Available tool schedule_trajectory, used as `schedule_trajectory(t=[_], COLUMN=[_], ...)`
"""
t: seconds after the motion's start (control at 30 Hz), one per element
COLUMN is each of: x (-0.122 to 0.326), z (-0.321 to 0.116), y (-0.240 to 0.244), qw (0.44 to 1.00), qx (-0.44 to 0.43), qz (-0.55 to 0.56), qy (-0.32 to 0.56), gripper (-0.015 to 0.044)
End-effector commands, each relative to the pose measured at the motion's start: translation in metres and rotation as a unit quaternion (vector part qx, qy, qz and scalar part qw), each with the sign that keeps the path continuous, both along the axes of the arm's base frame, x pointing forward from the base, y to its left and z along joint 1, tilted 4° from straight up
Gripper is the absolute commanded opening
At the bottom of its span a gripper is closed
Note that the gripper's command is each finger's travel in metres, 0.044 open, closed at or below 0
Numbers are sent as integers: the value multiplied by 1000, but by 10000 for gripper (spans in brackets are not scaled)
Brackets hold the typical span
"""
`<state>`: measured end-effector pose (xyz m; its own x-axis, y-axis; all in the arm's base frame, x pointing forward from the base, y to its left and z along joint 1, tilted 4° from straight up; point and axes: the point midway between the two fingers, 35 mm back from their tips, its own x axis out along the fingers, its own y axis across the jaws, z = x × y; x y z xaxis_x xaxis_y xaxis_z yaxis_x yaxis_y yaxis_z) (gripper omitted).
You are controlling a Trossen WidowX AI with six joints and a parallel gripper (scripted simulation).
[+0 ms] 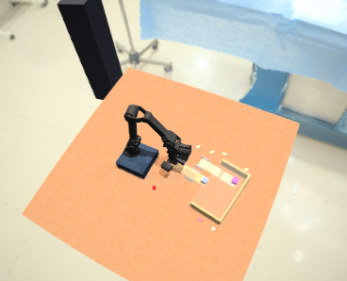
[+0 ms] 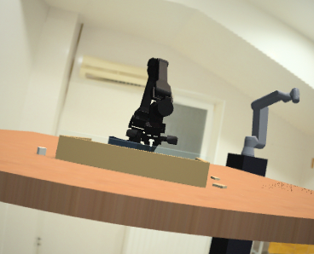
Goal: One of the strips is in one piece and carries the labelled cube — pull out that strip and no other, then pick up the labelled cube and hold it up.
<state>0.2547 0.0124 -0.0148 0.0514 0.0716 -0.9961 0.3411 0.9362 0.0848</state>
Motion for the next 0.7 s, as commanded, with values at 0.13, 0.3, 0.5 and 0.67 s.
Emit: schedule_trajectory(t=[0.13,0.3,0.5,0.67], x=[-21,-27,-34,-37], z=[-6,-6,-6,-6], y=[5,7,10,11], qw=[1000,1000,1000,1000], qx=[1,1,1,1], qz=[0,0,0,0], qy=[18,18,19,19], gripper=[0,0,0,0])
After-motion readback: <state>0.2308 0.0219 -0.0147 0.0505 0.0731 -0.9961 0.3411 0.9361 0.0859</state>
